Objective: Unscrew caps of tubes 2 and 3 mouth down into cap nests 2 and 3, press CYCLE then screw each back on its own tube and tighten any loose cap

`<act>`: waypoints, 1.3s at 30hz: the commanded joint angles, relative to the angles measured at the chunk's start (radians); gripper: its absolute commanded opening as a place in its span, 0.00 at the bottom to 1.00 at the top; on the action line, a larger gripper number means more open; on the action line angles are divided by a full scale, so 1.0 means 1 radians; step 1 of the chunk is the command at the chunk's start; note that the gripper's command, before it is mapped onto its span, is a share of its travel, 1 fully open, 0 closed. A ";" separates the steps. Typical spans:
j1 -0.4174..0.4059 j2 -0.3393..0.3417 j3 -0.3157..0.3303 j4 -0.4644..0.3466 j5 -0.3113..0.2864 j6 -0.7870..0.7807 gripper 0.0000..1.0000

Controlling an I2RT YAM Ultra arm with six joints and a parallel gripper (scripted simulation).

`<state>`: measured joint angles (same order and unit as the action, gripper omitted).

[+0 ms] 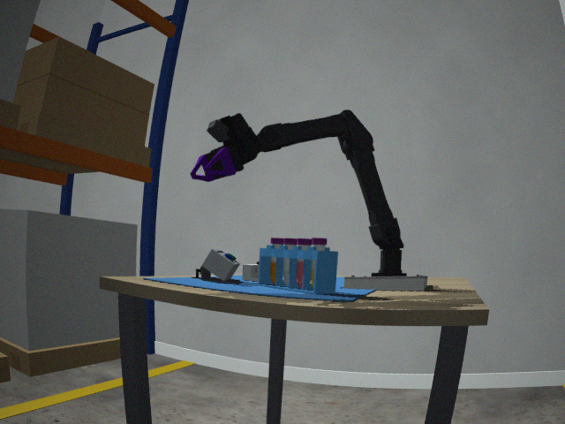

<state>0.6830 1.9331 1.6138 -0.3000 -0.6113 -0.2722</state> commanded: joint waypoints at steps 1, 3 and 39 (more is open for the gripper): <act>0.000 -0.027 0.020 -0.088 0.055 -0.023 0.49; -0.010 -0.038 0.001 -0.105 0.067 -0.034 0.49; -0.081 -0.144 -0.054 -0.626 0.402 -0.165 0.49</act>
<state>0.5999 1.8015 1.5311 -0.8543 -0.2516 -0.4225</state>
